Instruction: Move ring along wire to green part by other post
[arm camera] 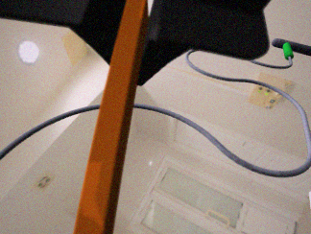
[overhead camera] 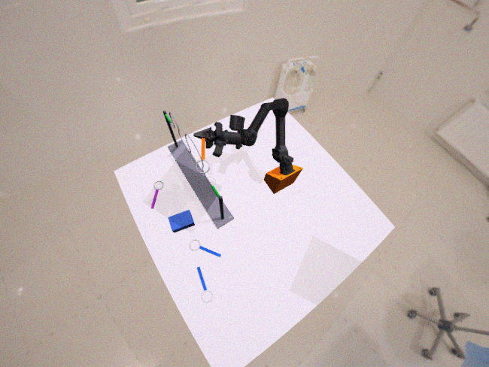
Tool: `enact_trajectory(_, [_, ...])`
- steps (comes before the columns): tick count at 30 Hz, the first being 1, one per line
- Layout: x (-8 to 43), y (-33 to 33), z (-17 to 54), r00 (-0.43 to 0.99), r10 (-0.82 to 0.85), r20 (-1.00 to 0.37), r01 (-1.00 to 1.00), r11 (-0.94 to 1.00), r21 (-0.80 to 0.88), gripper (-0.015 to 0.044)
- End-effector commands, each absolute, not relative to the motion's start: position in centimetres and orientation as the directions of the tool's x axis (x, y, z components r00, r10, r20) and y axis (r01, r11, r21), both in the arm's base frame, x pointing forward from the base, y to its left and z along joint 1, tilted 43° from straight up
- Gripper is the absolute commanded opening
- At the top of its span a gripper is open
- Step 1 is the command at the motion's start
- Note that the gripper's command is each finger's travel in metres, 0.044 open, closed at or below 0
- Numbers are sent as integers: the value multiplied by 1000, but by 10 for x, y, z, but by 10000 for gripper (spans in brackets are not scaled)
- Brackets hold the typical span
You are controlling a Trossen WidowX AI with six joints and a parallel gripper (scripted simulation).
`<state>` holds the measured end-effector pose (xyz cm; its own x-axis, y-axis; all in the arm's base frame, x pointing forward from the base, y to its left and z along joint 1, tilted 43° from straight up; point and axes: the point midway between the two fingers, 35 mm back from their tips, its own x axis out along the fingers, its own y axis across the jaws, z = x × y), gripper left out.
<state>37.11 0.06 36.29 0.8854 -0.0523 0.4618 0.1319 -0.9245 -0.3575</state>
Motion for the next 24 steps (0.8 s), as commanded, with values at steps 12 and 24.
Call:
enact_trajectory(12, [372,-22,352,887,-89,452,130,-893,-430,-150])
enact_trajectory(24, [373,-52,331,889,-187,418,122,-783,-610,-150])
